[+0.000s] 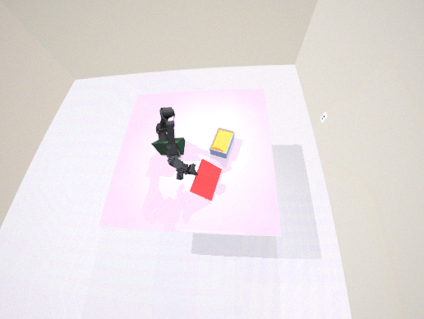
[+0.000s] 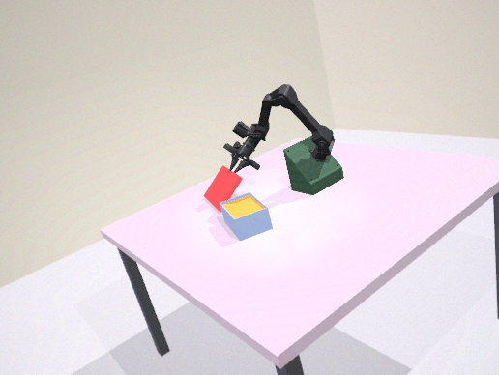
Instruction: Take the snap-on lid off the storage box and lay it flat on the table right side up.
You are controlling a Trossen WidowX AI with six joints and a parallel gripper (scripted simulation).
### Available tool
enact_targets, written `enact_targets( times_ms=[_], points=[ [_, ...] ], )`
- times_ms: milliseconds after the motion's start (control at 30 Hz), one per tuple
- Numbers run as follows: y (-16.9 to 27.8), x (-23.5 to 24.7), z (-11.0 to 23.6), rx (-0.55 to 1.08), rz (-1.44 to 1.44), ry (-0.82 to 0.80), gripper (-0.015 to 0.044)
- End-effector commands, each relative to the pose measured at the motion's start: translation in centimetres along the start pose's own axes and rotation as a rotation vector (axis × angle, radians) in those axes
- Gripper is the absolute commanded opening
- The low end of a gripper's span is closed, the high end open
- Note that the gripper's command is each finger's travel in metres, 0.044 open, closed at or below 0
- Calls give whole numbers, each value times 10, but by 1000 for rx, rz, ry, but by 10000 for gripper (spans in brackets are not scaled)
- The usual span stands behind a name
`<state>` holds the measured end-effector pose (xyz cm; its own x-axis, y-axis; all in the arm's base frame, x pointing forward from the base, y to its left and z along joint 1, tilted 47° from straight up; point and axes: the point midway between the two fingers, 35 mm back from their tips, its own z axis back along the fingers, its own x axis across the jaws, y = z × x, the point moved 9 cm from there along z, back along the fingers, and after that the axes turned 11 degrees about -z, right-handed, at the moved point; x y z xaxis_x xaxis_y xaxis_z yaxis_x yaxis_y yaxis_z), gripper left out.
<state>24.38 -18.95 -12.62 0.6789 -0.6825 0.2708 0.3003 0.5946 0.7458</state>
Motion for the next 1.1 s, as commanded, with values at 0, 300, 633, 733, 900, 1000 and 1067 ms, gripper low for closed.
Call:
enact_targets(
  times_ms=[0, 300, 633, 733, 900, 1000, 1067],
  points=[
    [-1, -3, -2, -3, -4, -1, 0],
    [-2, -8, -7, -3, -4, -1, 0],
    [-3, -14, -12, -2, -4, -1, 0],
    [-3, -16, -14, -2, -4, -1, 0],
    [-4, -19, -16, -2, -4, 0, 0],
    [-4, -21, -18, -2, -4, 0, 0],
    [-4, -22, -19, -2, -4, 0, 0]
  ],
)
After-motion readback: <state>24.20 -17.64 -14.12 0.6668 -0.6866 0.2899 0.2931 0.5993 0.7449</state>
